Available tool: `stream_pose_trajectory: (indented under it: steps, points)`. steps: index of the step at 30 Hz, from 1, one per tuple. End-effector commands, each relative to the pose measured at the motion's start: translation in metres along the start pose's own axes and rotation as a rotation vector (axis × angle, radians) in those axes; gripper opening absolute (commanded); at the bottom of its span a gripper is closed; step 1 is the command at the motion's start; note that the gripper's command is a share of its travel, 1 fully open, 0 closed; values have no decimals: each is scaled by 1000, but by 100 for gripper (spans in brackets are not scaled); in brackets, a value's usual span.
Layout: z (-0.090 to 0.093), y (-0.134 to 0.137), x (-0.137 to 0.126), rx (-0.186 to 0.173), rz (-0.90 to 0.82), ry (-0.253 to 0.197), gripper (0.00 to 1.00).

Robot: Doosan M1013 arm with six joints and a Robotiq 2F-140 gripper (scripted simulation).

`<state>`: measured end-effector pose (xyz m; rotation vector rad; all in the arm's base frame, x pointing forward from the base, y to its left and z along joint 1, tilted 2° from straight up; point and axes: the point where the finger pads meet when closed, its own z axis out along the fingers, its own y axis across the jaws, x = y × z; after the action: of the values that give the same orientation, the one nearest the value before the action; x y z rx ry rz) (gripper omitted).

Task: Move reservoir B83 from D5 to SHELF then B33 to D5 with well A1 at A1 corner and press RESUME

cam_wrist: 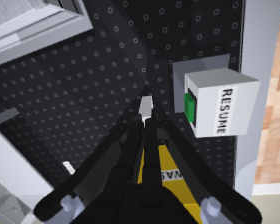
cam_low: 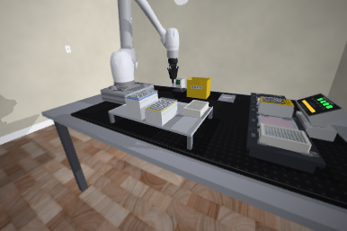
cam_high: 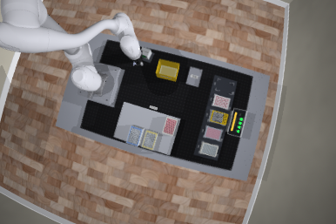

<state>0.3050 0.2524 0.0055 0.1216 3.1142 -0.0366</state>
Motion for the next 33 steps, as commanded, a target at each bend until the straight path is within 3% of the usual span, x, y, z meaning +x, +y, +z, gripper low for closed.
stream_pose_trajectory:
  steps: [1,33]
  points:
    - [4,-4,1,5,-3,-1,0]
    - [4,36,1,5,-3,-1,0]
